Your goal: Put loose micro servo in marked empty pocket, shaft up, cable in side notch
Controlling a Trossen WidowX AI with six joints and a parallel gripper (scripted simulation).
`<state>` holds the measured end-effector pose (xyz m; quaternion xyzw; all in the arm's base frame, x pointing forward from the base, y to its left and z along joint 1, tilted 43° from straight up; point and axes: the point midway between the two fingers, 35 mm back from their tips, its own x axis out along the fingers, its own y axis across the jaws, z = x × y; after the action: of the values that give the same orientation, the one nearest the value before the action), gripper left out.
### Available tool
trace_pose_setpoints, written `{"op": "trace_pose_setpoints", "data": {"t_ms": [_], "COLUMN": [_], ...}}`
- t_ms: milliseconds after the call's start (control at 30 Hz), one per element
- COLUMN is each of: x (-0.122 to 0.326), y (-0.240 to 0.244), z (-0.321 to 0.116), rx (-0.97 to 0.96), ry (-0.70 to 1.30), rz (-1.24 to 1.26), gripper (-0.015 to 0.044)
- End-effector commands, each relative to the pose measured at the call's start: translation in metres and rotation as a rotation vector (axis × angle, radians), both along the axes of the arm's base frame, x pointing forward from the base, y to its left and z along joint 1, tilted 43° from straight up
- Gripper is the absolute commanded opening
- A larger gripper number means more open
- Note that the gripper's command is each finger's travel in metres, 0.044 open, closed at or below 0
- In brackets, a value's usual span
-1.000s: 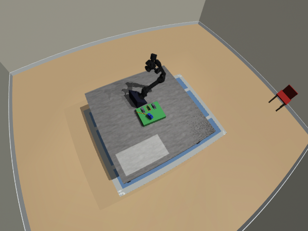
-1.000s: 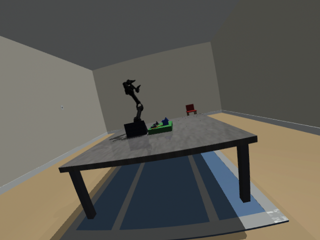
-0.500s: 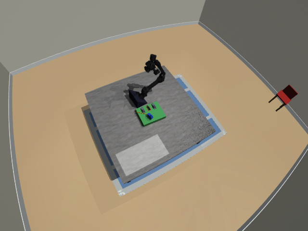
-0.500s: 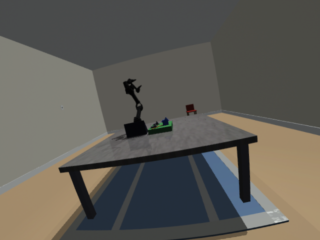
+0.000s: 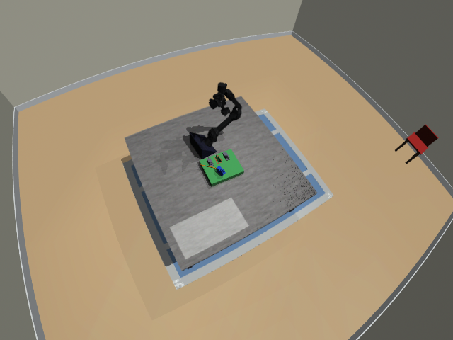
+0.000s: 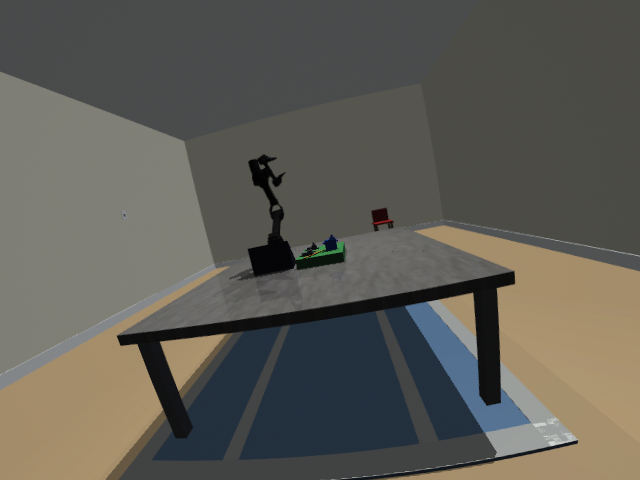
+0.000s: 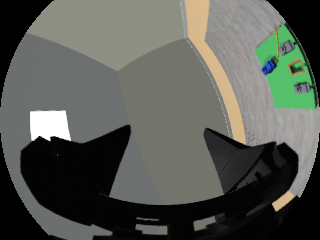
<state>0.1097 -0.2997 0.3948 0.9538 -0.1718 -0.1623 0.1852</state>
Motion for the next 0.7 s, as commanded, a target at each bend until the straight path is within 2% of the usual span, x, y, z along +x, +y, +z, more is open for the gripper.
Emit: {"op": "trace_pose_setpoints", "data": {"t_ms": [0, 667], "x": [0.004, 0.058], "y": [-0.004, -0.017], "z": [-0.008, -0.073], "rx": [-0.02, -0.21], "ry": [0.03, 0.268], "rz": [0.02, 0.276], "gripper": [0.044, 0.044]}}
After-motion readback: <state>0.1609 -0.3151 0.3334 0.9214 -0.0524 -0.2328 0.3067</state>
